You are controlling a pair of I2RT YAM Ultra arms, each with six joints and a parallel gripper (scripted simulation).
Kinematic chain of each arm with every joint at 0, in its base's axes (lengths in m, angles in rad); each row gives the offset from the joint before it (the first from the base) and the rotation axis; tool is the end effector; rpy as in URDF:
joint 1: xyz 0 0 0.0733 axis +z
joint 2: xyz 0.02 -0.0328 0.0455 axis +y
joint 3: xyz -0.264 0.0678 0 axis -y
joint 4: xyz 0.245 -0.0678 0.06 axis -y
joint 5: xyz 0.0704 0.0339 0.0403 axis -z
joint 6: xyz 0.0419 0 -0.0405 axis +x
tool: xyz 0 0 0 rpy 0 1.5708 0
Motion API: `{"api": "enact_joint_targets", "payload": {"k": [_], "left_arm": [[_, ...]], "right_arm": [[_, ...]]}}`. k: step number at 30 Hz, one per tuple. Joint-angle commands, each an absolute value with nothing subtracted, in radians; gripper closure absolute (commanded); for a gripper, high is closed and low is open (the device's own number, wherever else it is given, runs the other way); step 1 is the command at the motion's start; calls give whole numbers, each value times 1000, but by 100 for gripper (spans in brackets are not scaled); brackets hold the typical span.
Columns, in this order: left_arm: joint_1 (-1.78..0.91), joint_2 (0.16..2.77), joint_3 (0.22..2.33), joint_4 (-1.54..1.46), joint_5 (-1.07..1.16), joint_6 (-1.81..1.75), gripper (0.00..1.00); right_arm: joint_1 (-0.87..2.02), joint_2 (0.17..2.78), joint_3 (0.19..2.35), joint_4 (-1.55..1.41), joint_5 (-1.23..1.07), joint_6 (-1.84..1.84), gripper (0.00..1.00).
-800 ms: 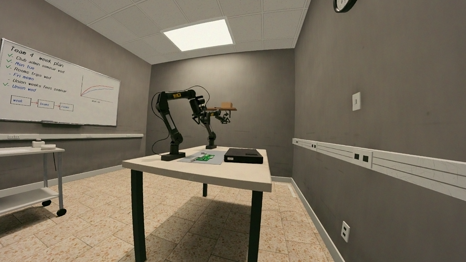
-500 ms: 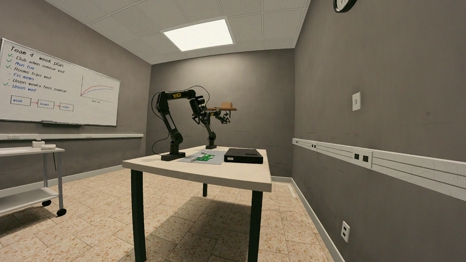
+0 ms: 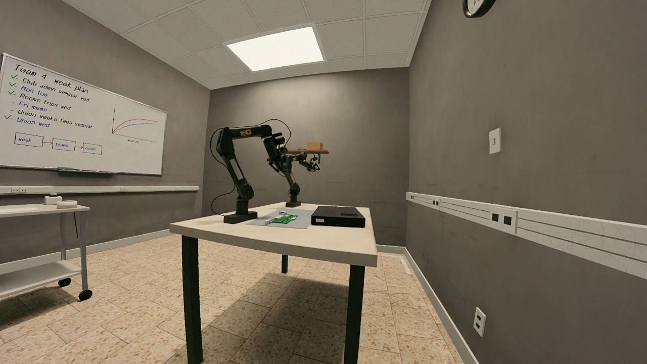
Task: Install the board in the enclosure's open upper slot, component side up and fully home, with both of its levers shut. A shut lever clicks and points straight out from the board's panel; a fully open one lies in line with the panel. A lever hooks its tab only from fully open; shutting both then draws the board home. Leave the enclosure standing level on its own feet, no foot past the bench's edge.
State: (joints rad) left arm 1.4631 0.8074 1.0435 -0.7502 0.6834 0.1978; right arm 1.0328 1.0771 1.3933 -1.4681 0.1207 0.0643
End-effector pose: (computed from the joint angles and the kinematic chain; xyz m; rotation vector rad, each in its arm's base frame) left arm 0.0415 0.1475 0.3744 -0.8220 1.8019 0.3704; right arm 0.0825 0.1306 0.3821 -1.2344 2.4216 0.1611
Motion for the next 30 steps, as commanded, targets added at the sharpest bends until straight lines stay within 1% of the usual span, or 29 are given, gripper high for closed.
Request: {"api": "enact_joint_targets", "payload": {"k": [1,8,10,24,25,27,30], "left_arm": [[1413,817,1017,-688,660,187,0],[1161,824,935,-562,606,175,0],[1161,824,935,-562,606,175,0],[529,841,729,-223,443,121,0],[481,842,714,-196,430,116,0],[481,842,714,-196,430,116,0],[314,846,659,-105,383,101,0]], "right_arm": [[996,1103,1342,-1387,72,-83,53],[812,1166,1145,-1214,-41,-452,53],[812,1166,1145,-1214,-41,-452,53],[446,1294,793,-884,-298,-1157,53],[425,1302,775,-867,-314,-1196,53],[425,1302,775,-867,-314,-1196,53],[356,1333,721,-820,-369,-1314,53]]}}
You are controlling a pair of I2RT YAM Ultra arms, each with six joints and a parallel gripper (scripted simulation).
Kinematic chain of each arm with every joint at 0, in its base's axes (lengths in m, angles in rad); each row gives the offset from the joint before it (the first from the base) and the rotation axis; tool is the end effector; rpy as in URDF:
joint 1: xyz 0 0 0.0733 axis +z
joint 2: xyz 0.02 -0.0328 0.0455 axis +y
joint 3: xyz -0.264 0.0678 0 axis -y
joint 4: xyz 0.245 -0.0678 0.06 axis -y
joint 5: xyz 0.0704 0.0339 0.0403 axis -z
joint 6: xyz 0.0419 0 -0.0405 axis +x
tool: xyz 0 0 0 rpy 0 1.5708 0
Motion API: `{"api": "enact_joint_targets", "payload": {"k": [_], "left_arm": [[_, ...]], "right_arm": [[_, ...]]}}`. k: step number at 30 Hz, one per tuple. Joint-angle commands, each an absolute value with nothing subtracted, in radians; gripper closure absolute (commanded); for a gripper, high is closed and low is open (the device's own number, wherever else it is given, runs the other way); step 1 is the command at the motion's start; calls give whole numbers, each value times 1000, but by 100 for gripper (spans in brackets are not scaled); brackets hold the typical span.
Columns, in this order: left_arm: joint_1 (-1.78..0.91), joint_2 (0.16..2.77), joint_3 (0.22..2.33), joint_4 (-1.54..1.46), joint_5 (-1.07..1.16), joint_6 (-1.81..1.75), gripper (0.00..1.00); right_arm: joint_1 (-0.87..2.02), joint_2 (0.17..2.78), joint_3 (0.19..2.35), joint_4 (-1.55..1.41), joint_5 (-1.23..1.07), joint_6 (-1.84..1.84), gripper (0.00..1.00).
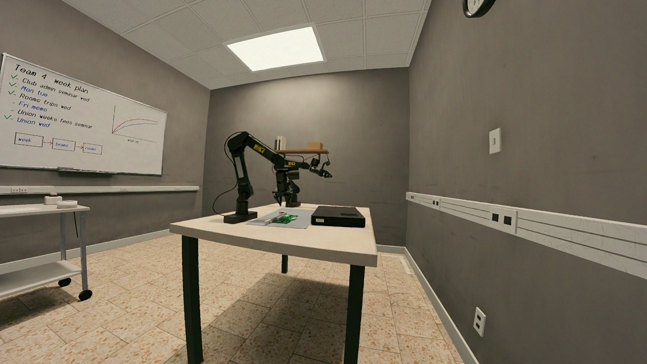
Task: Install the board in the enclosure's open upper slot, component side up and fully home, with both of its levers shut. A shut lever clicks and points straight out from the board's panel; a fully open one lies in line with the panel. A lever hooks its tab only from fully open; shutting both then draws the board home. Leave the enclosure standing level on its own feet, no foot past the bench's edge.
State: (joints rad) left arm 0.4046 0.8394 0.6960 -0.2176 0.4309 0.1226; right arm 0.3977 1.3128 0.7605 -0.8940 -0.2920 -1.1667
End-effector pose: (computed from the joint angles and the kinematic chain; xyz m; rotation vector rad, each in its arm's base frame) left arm 0.1868 0.0621 0.3012 0.0174 1.8978 -0.0585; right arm 0.1850 0.0920 0.1869 -2.0626 2.0381 0.3274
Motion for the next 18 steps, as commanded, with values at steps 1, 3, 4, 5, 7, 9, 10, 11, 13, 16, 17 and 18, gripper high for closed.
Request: {"api": "enact_joint_targets", "payload": {"k": [1,3,4,5,7,9,10,11,13,16,17,18], "left_arm": [[271,848,641,-77,368,97,0],[176,850,608,-27,343,89,0],[128,852,591,0,329,85,0],[81,853,573,26,316,80,0],[-15,854,540,69,294,74,0],[-111,856,509,110,272,67,0],[-159,857,494,133,260,63,0],[-207,858,478,154,250,60,0],[-255,860,463,177,238,56,0],[-374,869,430,238,206,46,0],[-424,866,412,257,198,43,0],[-466,868,395,280,187,40,0]], "right_arm": [[337,1340,704,-809,-382,-1342,53],[307,1352,678,-792,-402,-1385,53],[293,1359,667,-784,-411,-1404,53],[281,1365,656,-777,-418,-1421,53],[262,1376,641,-768,-428,-1444,53],[248,1385,630,-763,-435,-1459,53],[242,1388,626,-761,-437,-1464,53],[238,1391,623,-759,-439,-1468,53],[234,1393,620,-758,-440,-1471,53],[229,1397,616,-757,-443,-1476,53],[227,1398,614,-757,-444,-1478,53],[225,1399,613,-756,-444,-1479,53]]}}
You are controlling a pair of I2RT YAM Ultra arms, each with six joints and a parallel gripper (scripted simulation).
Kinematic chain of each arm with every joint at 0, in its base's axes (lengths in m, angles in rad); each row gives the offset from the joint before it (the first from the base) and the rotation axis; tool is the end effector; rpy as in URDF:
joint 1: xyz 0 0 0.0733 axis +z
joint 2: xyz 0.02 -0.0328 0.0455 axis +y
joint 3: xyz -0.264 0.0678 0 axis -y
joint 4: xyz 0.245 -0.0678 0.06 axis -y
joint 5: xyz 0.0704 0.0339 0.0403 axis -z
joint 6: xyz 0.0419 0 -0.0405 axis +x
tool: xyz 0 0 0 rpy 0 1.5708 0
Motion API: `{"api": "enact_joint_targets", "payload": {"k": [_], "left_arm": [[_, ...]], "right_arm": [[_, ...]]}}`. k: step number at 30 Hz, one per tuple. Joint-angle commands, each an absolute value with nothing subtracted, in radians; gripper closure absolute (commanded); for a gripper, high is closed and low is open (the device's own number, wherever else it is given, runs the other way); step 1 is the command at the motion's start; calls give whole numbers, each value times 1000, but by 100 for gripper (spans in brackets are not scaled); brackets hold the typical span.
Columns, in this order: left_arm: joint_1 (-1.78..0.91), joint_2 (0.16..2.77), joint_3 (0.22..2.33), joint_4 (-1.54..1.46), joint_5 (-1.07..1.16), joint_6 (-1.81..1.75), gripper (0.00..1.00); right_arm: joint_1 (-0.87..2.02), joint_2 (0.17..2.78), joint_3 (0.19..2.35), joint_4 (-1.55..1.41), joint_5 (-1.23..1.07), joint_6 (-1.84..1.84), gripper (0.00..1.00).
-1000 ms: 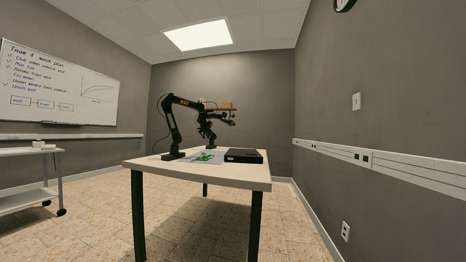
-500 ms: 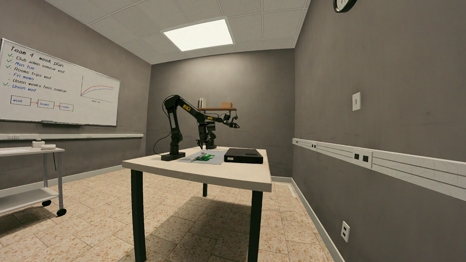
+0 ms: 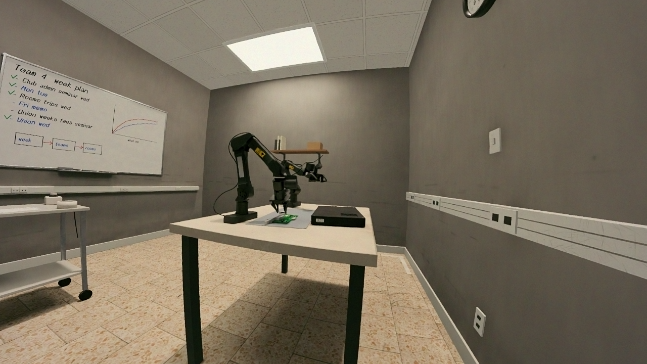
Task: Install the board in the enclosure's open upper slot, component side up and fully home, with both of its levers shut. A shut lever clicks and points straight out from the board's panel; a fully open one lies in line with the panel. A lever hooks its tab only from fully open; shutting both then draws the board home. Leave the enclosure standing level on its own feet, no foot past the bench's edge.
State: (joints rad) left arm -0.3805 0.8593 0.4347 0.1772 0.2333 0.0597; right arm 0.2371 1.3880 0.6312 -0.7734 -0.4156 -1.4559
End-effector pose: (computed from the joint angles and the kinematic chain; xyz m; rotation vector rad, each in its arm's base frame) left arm 0.1856 -0.0835 0.2451 0.5612 1.7453 -0.4383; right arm 0.1858 0.0634 0.1452 -2.1317 1.8697 0.4573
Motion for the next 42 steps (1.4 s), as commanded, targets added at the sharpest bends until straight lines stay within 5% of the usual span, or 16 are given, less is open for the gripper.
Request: {"api": "enact_joint_targets", "payload": {"k": [1,19,42], "left_arm": [[-513,869,378,305,174,37,0],[-1224,909,165,608,14,-6,0],[-1269,926,150,624,6,-3,0]], "right_arm": [[224,1399,611,-756,-445,-1480,53],[219,1402,607,-758,-446,-1482,53],[272,1429,550,-652,-437,-1425,53]]}}
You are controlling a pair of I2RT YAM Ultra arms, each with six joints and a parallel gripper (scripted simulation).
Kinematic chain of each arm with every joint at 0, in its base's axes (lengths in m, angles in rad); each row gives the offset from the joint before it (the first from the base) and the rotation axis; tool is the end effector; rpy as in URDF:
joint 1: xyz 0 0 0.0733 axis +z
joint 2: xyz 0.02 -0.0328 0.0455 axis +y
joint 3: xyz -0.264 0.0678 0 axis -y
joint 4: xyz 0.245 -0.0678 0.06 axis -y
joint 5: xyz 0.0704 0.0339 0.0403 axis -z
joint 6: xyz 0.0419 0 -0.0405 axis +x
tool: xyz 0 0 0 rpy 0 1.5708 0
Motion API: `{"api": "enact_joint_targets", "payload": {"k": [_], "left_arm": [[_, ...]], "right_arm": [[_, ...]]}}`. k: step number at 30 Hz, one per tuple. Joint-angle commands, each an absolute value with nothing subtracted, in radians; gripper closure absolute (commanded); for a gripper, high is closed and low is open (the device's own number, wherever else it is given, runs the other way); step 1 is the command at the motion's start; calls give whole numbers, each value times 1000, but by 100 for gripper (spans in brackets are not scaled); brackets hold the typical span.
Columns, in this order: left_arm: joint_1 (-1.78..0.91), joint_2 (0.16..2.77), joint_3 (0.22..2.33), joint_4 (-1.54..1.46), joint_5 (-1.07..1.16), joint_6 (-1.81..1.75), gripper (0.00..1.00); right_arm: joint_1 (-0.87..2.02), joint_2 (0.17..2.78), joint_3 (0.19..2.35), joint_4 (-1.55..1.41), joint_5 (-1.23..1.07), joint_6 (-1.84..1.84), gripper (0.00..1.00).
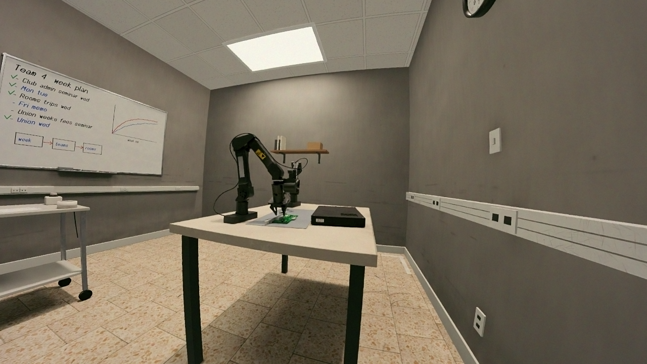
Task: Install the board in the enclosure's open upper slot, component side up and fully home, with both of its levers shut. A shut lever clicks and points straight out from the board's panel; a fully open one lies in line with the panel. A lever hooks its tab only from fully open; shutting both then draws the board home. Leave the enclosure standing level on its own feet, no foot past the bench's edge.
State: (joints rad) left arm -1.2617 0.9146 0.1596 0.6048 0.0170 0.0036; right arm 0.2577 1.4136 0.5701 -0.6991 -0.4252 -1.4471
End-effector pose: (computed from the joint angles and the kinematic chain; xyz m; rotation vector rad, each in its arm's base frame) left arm 0.0580 -0.1804 0.1868 1.0839 1.4559 -0.9309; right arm 0.1783 0.0660 0.1279 -2.1441 1.8630 0.4854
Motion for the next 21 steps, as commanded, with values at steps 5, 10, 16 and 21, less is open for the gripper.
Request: {"api": "enact_joint_targets", "payload": {"k": [5,10,16,21], "left_arm": [[-1269,926,150,624,6,-3,0],[-1269,926,150,624,6,-3,0],[-1269,926,150,624,6,-3,0],[-1269,926,150,624,6,-3,0]], "right_arm": [[282,1442,540,-626,-436,-1414,53],[284,1445,539,-620,-436,-1411,53],[284,1445,539,-621,-436,-1411,65],[275,1449,553,-627,-436,-1423,70]]}}
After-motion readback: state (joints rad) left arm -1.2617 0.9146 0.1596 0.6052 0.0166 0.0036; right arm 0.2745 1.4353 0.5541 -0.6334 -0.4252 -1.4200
